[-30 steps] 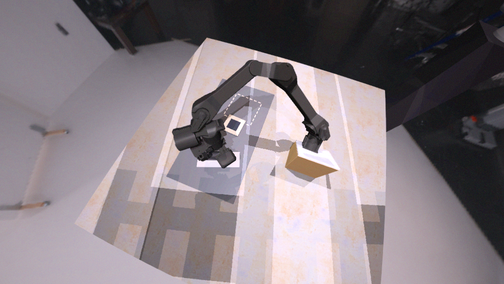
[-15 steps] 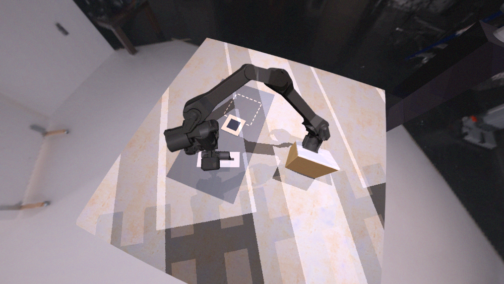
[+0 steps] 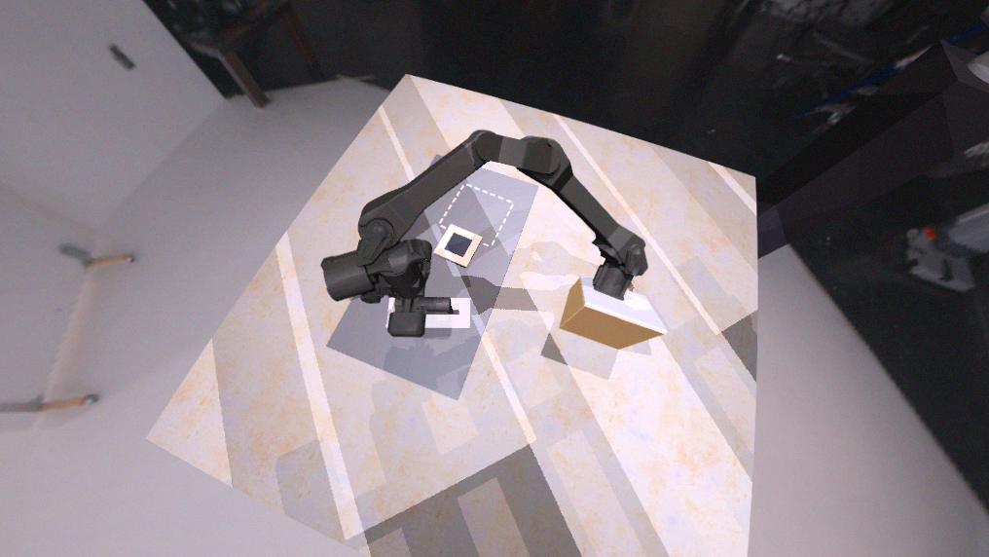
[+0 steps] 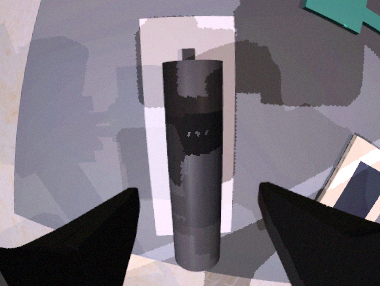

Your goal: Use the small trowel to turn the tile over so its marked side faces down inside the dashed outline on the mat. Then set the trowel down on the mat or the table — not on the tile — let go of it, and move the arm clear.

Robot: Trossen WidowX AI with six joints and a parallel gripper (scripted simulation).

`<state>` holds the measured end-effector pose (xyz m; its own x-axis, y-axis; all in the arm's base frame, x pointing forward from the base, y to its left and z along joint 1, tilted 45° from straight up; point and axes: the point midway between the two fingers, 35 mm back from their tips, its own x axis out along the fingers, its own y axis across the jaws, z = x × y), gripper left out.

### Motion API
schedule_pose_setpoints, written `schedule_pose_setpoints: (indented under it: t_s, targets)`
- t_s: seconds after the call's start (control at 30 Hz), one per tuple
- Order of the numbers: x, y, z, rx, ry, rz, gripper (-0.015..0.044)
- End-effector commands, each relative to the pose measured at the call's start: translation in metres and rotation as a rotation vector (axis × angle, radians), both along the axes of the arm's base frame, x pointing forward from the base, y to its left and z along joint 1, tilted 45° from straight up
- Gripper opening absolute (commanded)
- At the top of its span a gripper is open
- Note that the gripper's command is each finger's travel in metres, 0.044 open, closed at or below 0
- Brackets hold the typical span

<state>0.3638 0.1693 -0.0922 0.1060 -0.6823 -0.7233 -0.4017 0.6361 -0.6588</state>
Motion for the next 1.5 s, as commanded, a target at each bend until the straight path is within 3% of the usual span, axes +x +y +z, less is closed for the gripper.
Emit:
schedule_pose_setpoints:
  t_s: [0.0,0.63,0.83,1.47]
  targets:
    - [0.0,-0.007,-0.007,-0.008,0.007,0.001,0.027]
    - [0.002,-0.026,-0.027,-0.01,0.007,0.001,0.027]
    - [0.002,-0.026,-0.027,-0.01,0.007,0.001,0.0132]
    - [0.002,-0.026,-0.027,-0.01,0.007,0.001,0.013]
